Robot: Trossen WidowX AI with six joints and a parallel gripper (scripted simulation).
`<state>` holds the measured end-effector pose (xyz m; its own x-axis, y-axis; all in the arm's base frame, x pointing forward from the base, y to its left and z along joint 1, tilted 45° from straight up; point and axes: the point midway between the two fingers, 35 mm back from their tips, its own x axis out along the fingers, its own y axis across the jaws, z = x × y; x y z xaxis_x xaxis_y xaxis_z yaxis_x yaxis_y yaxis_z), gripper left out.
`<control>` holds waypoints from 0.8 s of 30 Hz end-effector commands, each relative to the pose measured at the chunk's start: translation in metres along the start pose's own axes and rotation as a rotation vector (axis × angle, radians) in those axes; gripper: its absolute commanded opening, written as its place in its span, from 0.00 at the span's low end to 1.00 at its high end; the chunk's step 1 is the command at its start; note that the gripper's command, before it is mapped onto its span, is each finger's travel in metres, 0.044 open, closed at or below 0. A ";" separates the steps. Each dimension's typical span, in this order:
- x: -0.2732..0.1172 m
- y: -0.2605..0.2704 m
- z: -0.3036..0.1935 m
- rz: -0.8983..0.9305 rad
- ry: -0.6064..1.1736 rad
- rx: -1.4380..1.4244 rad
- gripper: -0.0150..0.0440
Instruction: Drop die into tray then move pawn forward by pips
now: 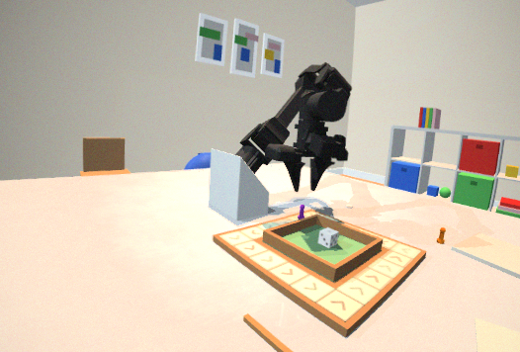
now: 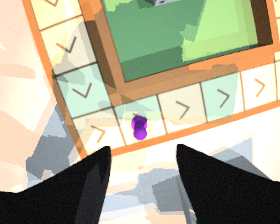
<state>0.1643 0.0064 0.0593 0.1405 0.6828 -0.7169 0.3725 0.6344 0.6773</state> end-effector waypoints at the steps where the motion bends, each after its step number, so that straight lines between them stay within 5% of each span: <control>1: 0.005 0.000 -0.002 0.005 0.003 -0.011 0.59; 24: 0.045 0.001 -0.002 0.004 0.001 -0.011 0.59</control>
<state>0.1709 0.0335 0.0315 0.1450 0.6805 -0.7182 0.3574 0.6409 0.6794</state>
